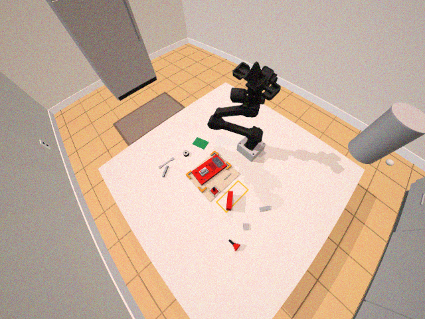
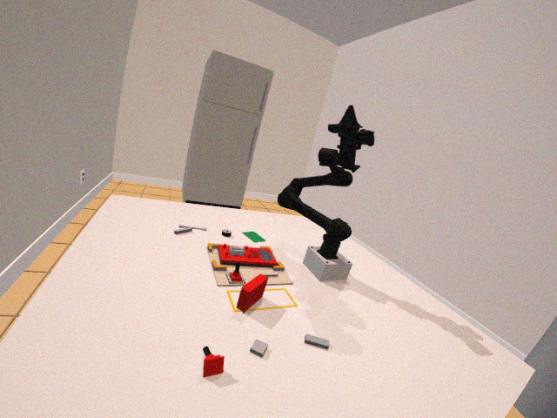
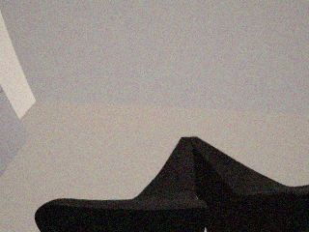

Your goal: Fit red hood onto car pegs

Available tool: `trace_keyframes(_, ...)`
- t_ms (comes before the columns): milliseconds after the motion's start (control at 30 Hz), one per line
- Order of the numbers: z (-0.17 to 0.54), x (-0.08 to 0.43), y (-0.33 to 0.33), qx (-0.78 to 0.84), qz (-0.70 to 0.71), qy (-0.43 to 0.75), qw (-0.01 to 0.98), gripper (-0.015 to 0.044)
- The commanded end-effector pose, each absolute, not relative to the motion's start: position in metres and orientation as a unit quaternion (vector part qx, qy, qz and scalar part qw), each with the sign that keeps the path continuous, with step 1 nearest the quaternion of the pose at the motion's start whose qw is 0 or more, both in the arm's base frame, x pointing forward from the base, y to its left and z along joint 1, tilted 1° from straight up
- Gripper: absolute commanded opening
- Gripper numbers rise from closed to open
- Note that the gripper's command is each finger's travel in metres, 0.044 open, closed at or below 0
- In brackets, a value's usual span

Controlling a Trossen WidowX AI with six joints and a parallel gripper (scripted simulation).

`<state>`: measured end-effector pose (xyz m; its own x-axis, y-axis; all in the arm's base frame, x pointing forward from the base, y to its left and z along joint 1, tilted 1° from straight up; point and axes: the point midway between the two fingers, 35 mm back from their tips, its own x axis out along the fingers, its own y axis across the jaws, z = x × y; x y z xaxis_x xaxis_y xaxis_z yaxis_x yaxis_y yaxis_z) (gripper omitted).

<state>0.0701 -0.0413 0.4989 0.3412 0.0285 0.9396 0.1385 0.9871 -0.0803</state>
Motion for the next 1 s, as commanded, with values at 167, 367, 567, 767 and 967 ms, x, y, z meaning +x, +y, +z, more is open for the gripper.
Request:
trace_keyframes(167, 0.515, 0.05, -0.005, -0.065, 0.036, -0.599, 0.798, 0.0)
trace_keyframes(367, 0.528, 0.031, 0.066, -0.061, 0.17, -0.599, 0.78, 0.0)
trace_keyframes(567, 0.524, 0.032, 0.138, -0.055, 0.301, -0.543, 0.782, 0.0)
trace_keyframes(767, 0.507, 0.053, 0.202, -0.034, 0.409, -0.437, 0.801, 0.0)
trace_keyframes(967, 0.476, 0.091, 0.256, 0.004, 0.478, -0.288, 0.83, 0.0)
